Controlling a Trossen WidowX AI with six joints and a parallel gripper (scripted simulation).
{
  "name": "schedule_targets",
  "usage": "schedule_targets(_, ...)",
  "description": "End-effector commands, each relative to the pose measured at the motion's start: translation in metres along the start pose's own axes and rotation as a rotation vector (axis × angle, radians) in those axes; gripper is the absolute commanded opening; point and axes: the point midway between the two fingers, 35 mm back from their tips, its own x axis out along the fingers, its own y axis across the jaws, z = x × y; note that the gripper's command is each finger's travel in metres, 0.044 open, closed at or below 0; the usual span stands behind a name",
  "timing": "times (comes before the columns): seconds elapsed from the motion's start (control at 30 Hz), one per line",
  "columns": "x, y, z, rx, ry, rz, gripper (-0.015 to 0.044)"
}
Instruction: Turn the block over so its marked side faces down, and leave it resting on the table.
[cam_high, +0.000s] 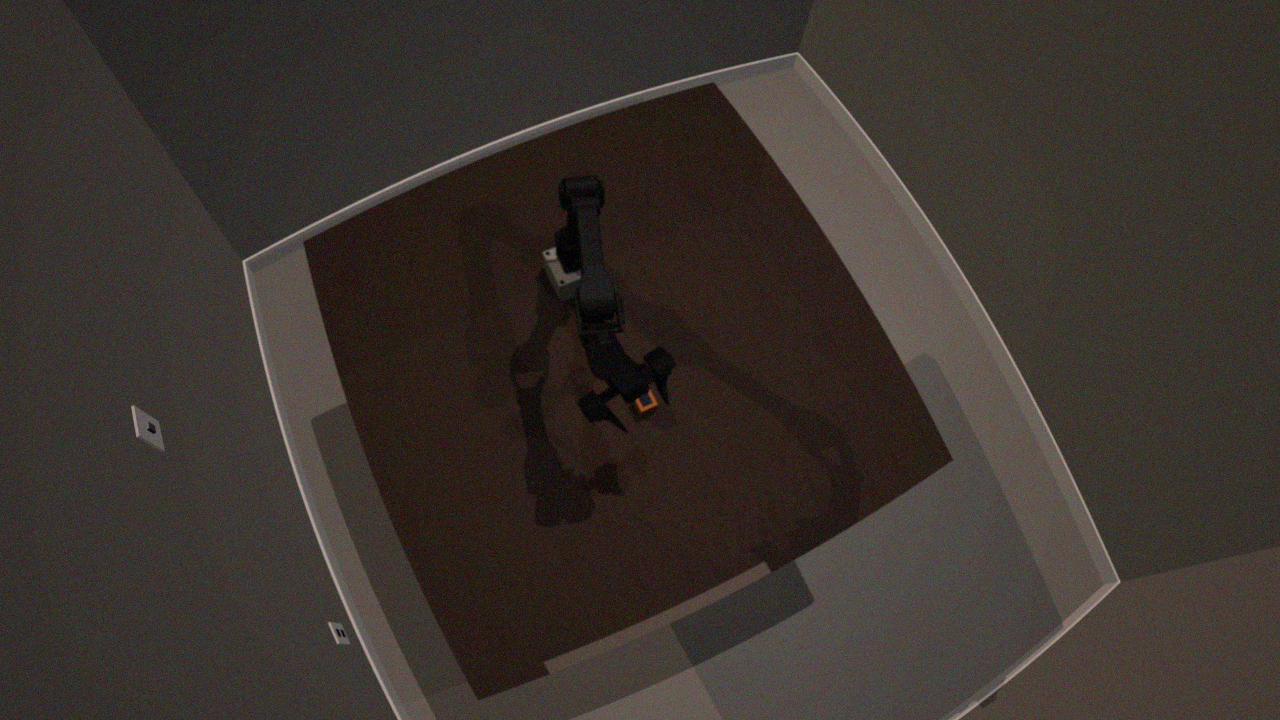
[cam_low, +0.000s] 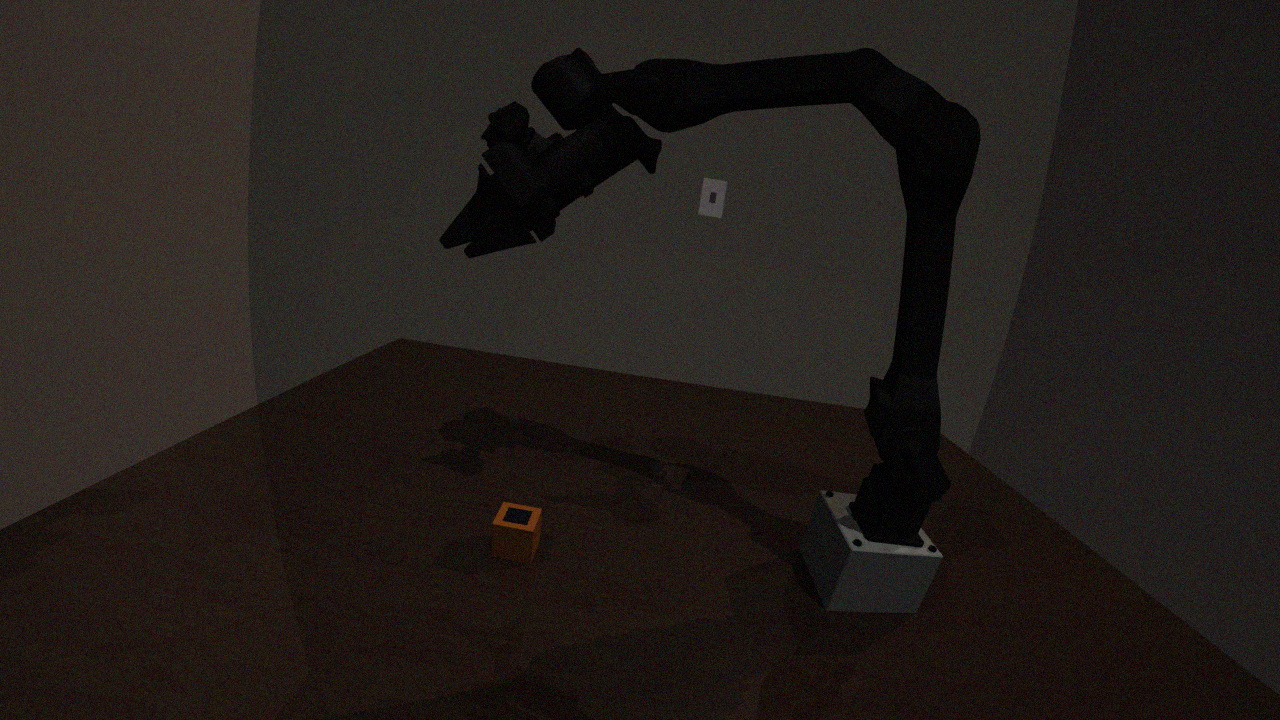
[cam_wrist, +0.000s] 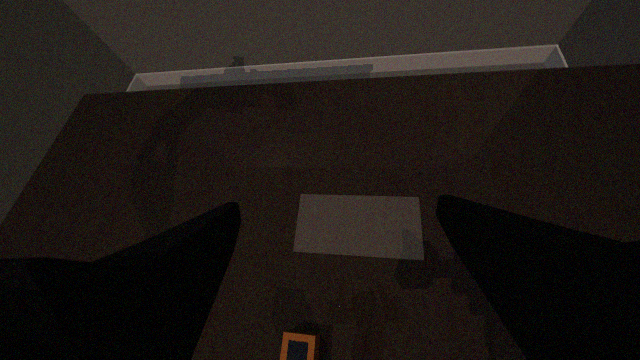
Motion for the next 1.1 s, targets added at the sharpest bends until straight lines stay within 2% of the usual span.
schedule_targets(0.0,0.04,0.02,-0.06,0.076,0.274,-0.035,0.044)
schedule_targets(0.13,0.061,0.04,-0.116,0.095,0.534,-0.098,0.044)
schedule_targets(0.3,0.066,0.058,-0.173,0.062,0.805,-0.195,0.044)
schedule_targets(0.53,0.068,0.056,-0.172,0.06,0.814,-0.199,0.044)
schedule_targets(0.67,0.09,0.05,-0.195,0.06,0.814,-0.199,0.044)
schedule_targets(1.07,0.102,0.047,-0.208,0.06,0.814,-0.199,0.044)
